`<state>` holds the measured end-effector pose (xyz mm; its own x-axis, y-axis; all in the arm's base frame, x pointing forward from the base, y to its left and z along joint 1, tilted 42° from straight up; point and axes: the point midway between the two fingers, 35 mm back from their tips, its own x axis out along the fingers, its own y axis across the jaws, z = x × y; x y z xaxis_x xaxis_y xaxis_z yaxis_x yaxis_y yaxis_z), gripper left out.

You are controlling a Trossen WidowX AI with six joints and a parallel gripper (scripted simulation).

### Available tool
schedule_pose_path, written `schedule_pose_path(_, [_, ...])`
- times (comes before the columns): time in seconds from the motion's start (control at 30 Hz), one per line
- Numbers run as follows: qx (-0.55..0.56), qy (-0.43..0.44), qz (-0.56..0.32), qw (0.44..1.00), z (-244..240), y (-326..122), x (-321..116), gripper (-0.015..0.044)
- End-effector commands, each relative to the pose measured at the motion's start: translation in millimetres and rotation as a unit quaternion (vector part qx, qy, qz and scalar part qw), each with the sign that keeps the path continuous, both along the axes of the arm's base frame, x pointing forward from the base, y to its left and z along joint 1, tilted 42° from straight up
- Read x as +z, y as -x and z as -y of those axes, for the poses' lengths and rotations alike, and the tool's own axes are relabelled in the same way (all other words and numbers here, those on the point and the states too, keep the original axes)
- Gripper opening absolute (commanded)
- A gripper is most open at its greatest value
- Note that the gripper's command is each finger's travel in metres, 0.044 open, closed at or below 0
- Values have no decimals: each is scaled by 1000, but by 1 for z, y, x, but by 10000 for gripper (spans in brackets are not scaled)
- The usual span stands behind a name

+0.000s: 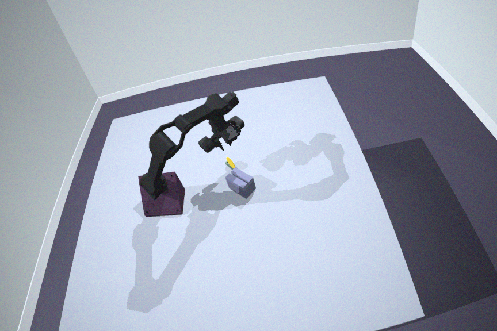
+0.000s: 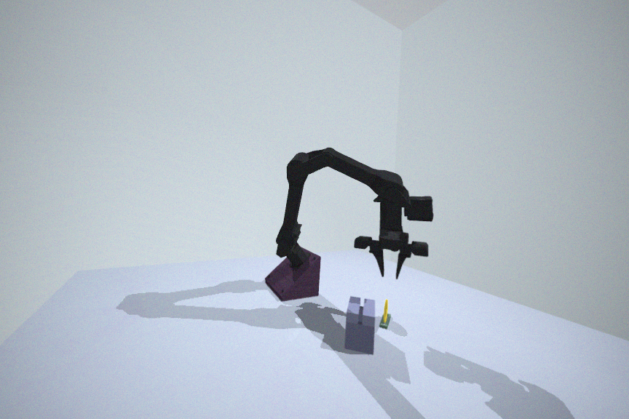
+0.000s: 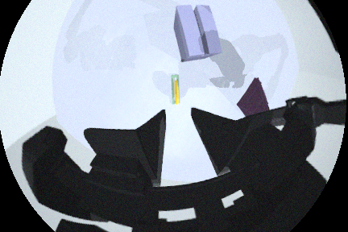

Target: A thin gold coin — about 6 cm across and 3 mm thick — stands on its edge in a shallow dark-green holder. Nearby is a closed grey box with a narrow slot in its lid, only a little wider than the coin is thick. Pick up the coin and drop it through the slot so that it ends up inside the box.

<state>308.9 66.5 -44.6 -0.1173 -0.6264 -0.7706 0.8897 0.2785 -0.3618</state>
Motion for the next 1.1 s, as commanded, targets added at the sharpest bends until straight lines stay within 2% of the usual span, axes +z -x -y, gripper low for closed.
schedule_pose_path(0.0, [-5,9,-9,1000,20,6,-17,161])
schedule_pose_path(1.07, [-5,9,-9,1000,53,11,-54,161])
